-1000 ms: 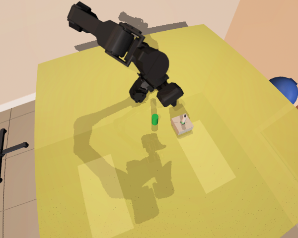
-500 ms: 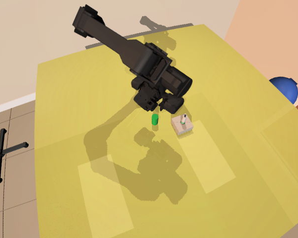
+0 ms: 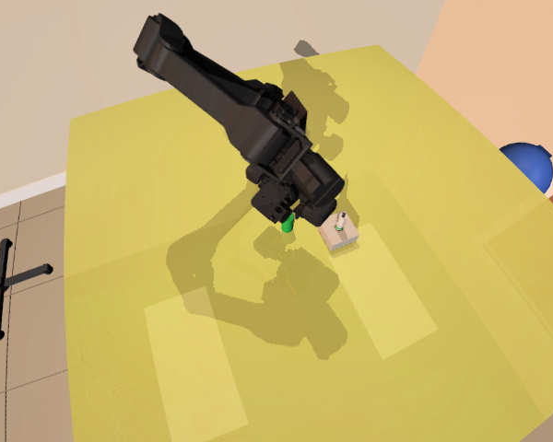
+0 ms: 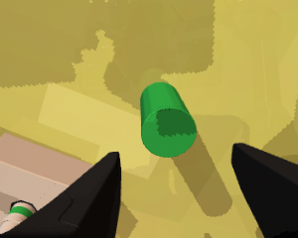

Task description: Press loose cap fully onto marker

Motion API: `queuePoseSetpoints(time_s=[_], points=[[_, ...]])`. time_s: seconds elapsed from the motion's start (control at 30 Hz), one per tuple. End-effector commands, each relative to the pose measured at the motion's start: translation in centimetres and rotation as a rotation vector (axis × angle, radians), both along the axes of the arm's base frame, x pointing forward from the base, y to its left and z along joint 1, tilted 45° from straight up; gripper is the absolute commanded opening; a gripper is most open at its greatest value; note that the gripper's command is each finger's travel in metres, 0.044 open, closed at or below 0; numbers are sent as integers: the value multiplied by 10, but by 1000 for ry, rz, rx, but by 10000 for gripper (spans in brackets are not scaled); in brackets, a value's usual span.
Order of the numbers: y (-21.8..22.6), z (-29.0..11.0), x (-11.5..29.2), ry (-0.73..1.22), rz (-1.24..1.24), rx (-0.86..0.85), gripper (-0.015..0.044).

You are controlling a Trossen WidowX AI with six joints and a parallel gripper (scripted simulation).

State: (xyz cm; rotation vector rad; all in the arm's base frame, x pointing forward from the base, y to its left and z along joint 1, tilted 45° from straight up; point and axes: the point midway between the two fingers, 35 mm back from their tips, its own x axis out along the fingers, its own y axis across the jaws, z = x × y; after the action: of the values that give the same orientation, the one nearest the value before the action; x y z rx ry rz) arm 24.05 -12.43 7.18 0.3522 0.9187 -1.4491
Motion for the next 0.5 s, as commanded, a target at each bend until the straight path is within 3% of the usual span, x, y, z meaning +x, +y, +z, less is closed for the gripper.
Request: queuePoseSetpoints(time_s=[0.0, 0.47], points=[[-4, -4, 0, 4, 5, -4, 242], [-20, -20, -2, 4, 5, -2, 242]])
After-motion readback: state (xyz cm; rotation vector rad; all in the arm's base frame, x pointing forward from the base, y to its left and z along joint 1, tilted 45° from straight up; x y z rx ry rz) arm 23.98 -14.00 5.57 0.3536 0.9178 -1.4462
